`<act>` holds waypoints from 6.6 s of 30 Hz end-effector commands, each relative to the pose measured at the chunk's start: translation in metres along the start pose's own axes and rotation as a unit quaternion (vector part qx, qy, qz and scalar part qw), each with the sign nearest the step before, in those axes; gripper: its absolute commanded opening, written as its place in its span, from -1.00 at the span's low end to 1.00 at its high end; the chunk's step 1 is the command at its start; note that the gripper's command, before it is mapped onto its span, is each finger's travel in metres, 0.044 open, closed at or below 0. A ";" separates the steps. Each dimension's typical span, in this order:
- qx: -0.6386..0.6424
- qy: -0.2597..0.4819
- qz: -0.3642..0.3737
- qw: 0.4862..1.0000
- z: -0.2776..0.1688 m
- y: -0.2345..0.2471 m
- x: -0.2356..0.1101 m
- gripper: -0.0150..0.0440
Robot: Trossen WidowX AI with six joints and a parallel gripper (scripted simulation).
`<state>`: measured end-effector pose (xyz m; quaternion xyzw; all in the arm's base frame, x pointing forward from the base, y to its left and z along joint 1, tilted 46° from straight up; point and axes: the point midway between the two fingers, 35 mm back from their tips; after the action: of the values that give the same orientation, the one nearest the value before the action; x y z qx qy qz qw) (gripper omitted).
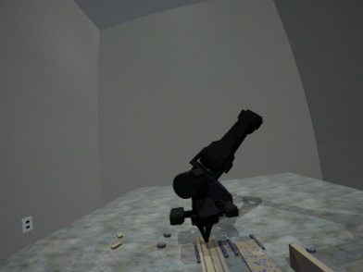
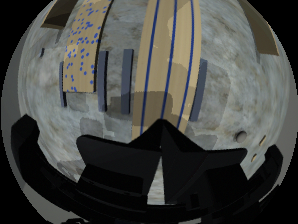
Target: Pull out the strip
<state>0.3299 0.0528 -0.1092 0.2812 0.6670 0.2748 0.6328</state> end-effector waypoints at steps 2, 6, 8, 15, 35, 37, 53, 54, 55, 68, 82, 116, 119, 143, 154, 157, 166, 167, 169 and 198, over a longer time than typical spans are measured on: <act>0.004 0.015 -0.004 1.000 -0.017 -0.004 0.006 -0.49; 0.005 0.015 -0.004 1.000 -0.022 -0.005 0.006 -0.49; 0.005 0.015 -0.004 1.000 -0.025 -0.006 0.006 -0.49; 0.005 0.015 -0.005 1.000 -0.035 -0.008 0.006 -0.49; 0.005 0.016 -0.005 1.000 -0.060 -0.015 0.005 -0.49; 0.005 0.016 -0.005 1.000 -0.063 -0.016 0.005 -0.49; 0.006 0.016 -0.005 1.000 -0.082 -0.021 0.004 -0.49; 0.006 0.016 -0.005 1.000 -0.083 -0.021 0.004 -0.49; 0.006 0.016 -0.005 1.000 -0.085 -0.022 0.004 -0.49; 0.006 0.016 -0.005 1.000 -0.099 -0.025 0.004 -0.49; 0.006 0.017 -0.006 1.000 -0.114 -0.029 0.003 -0.49; 0.006 0.017 -0.006 1.000 -0.114 -0.030 0.003 -0.49; 0.006 0.017 -0.006 1.000 -0.114 -0.030 0.003 -0.49; 0.006 0.016 -0.007 1.000 -0.100 -0.030 -0.045 -0.49; -0.035 0.016 -0.006 0.999 -0.077 -0.023 -0.044 0.04; -0.035 0.016 -0.006 0.999 -0.067 -0.022 -0.045 0.31; -0.036 0.015 -0.006 0.999 -0.038 -0.015 -0.050 1.00; -0.036 0.015 -0.006 0.999 -0.034 -0.015 -0.050 1.00; -0.036 0.015 -0.006 0.999 -0.028 -0.013 -0.051 1.00; -0.038 0.013 -0.005 0.999 0.069 0.009 -0.062 1.00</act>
<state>0.3895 0.0108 -0.0639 0.2452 0.6646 0.2999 0.6389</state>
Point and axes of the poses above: the point midway between the two fingers, 35 mm back from their tips, its own x axis out along the fingers, its own y axis across the jaws, z = x × y, and after that the axes turned 12 degrees about x, right-handed
